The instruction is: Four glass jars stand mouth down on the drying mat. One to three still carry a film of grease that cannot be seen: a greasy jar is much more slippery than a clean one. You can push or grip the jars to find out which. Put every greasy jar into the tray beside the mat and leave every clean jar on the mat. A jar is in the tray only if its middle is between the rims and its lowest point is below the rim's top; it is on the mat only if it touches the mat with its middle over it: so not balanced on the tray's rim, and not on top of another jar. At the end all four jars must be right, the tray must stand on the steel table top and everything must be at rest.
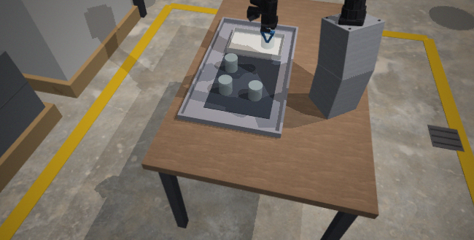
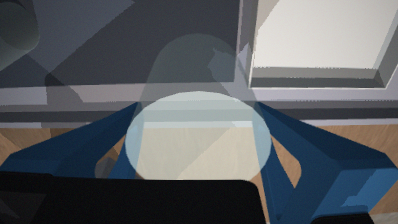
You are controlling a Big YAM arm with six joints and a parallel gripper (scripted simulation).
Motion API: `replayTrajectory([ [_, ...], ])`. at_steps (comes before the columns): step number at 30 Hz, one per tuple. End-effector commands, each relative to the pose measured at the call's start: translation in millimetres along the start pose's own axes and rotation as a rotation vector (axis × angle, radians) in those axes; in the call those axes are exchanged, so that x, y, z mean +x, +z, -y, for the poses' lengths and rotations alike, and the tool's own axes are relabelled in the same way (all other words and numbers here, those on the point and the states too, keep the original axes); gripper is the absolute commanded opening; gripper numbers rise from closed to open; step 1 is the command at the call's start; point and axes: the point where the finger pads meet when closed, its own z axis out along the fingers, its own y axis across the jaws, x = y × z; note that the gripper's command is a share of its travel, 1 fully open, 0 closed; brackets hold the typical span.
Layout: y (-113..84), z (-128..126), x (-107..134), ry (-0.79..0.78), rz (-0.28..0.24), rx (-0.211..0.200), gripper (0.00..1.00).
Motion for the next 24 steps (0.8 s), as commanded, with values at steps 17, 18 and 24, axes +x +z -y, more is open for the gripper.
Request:
replayTrajectory([
  [17, -11.0, 60, -35, -0.019, 0.026, 0.009, 0.0],
  [18, -11.1, 63, -36, -0.019, 0.026, 0.009, 0.0],
  [24, -11.3, 75, -42, -0.019, 0.026, 0.009, 0.0],
])
